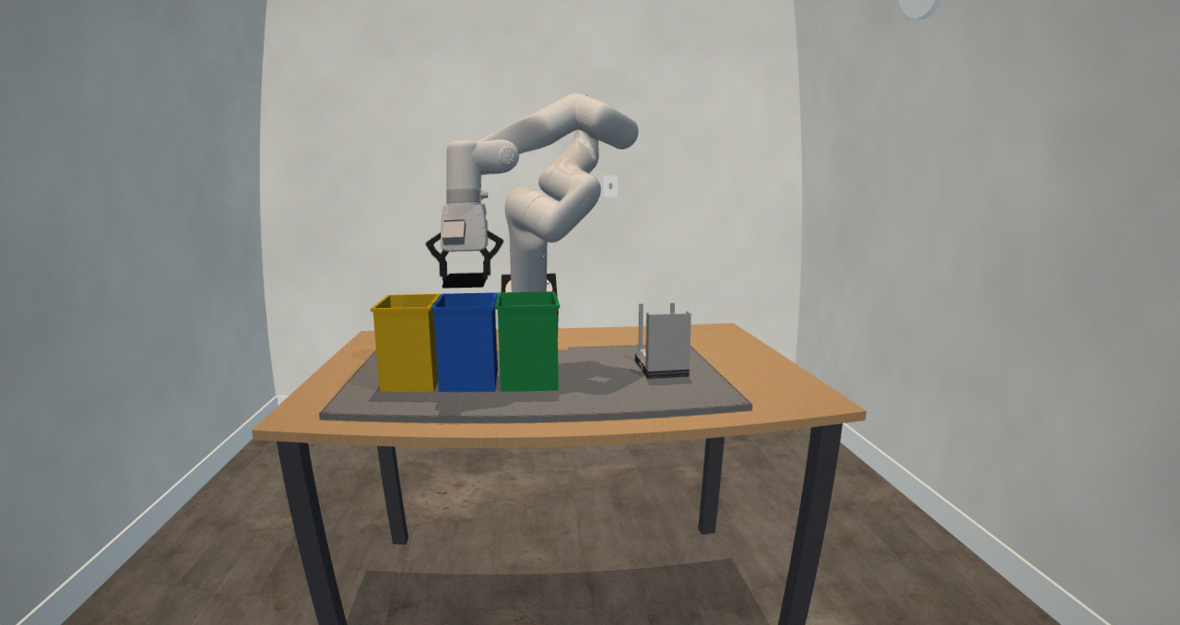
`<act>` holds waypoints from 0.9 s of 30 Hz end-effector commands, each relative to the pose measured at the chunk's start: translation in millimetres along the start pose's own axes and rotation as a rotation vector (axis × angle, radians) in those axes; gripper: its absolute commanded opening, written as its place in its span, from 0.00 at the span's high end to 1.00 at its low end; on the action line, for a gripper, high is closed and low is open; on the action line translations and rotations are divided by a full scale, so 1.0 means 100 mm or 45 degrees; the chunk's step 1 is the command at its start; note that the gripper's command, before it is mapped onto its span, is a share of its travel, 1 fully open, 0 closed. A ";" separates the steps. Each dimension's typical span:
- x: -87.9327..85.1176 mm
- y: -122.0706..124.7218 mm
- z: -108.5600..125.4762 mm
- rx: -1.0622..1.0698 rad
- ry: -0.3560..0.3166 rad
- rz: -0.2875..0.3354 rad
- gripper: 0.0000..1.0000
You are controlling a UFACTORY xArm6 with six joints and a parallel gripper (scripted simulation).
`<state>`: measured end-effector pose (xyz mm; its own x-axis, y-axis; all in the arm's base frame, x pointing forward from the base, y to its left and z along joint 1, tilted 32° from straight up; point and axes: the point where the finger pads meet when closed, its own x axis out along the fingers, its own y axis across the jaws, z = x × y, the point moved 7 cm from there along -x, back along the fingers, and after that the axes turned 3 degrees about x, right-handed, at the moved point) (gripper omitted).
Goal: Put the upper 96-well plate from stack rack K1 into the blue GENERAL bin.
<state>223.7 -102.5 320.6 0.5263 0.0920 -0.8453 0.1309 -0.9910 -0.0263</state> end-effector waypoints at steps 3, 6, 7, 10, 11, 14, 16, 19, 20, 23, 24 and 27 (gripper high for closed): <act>0.08 0.00 -0.01 -0.001 0.003 0.003 1.00; 0.12 0.00 -0.01 -0.001 0.003 0.003 1.00; 0.12 0.00 -0.01 -0.001 0.003 0.003 1.00; 0.12 0.00 -0.01 -0.001 0.003 0.003 1.00; 0.12 0.00 -0.01 -0.001 0.003 0.003 1.00; 0.12 0.00 -0.01 -0.001 0.003 0.003 1.00; 0.12 0.00 -0.01 -0.001 0.003 0.003 1.00; 0.12 0.00 -0.01 -0.001 0.003 0.003 1.00; 0.12 0.00 -0.01 -0.001 0.003 0.003 1.00; 0.12 0.00 -0.01 -0.001 0.003 0.003 1.00; 0.12 0.00 -0.01 -0.001 0.003 0.003 1.00; 0.12 0.00 -0.01 -0.001 0.003 0.003 1.00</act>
<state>230.8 -101.2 309.9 0.5266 0.0914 -0.8452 0.1306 -0.9911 -0.0258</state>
